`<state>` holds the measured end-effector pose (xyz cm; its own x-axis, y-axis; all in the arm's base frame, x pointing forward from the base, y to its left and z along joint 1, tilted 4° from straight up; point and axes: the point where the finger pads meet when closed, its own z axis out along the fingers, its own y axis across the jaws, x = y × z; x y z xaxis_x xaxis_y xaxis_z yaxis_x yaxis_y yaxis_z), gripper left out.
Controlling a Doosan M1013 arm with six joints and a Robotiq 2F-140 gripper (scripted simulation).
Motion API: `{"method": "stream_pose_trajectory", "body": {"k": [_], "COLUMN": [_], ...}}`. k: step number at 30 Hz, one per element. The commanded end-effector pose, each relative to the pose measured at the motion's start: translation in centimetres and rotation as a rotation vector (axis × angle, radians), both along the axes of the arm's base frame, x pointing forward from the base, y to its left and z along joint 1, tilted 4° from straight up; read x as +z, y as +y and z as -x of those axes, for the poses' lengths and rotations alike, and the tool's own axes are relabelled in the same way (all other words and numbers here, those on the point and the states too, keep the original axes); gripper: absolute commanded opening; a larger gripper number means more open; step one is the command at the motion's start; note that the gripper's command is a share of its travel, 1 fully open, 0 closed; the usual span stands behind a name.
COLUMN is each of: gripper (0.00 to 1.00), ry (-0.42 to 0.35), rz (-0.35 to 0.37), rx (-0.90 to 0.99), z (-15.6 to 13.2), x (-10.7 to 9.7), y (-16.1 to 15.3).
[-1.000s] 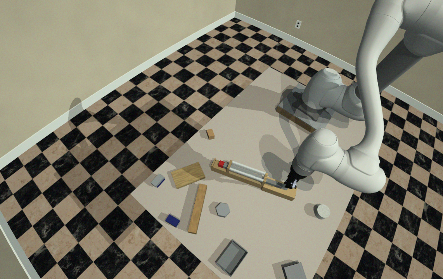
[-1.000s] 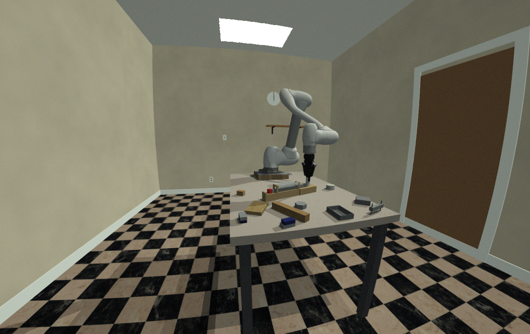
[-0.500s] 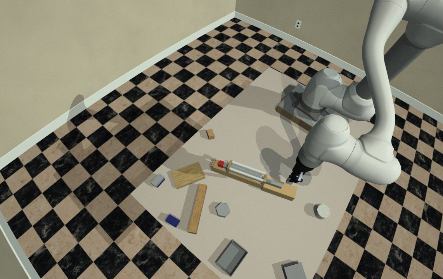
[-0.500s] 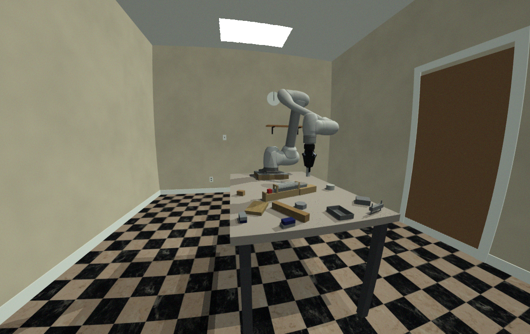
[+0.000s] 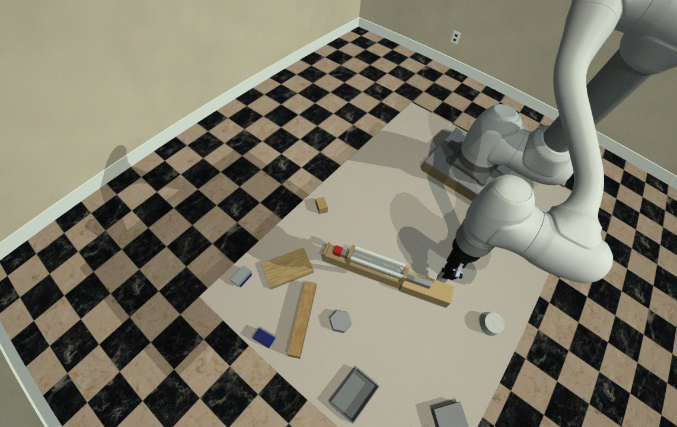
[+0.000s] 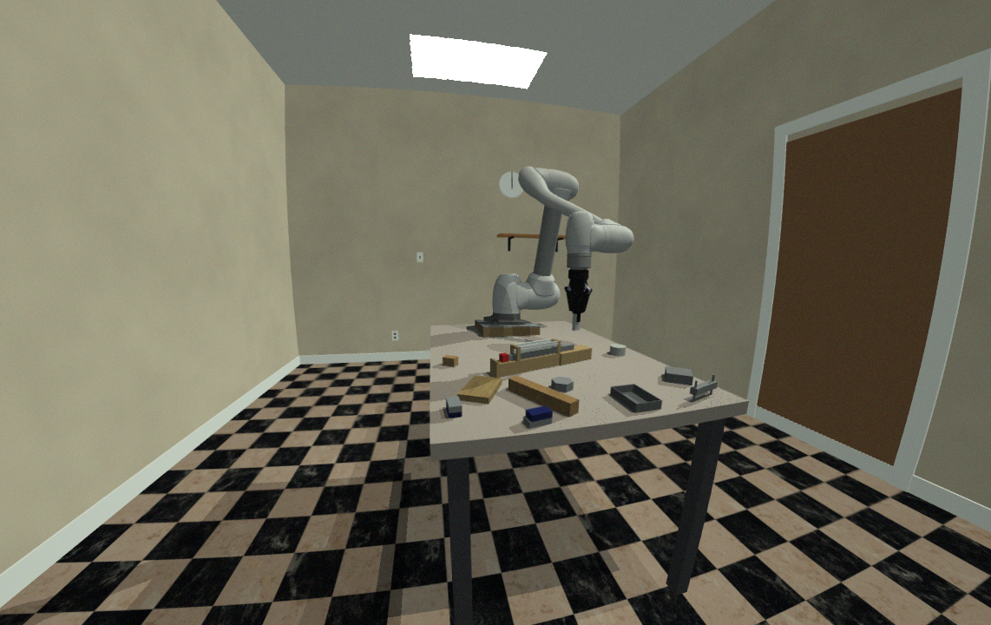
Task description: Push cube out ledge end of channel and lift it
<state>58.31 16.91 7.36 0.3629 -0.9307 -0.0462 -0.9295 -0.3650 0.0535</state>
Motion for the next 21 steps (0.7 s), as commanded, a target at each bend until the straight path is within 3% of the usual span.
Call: {"method": "stream_pose_trajectory", "body": {"k": [1, 19, 21], "gripper": [0.0, 0.0, 0.0], "ry": [0.0, 0.0, -0.001], "rz": [0.0, 0.0, 0.0], "rx": [0.0, 0.0, 0.0], "z": [0.0, -0.3, -2.2], "x": [0.0, 0.0, -0.1], "y": [0.0, -0.5, -3.1]}}
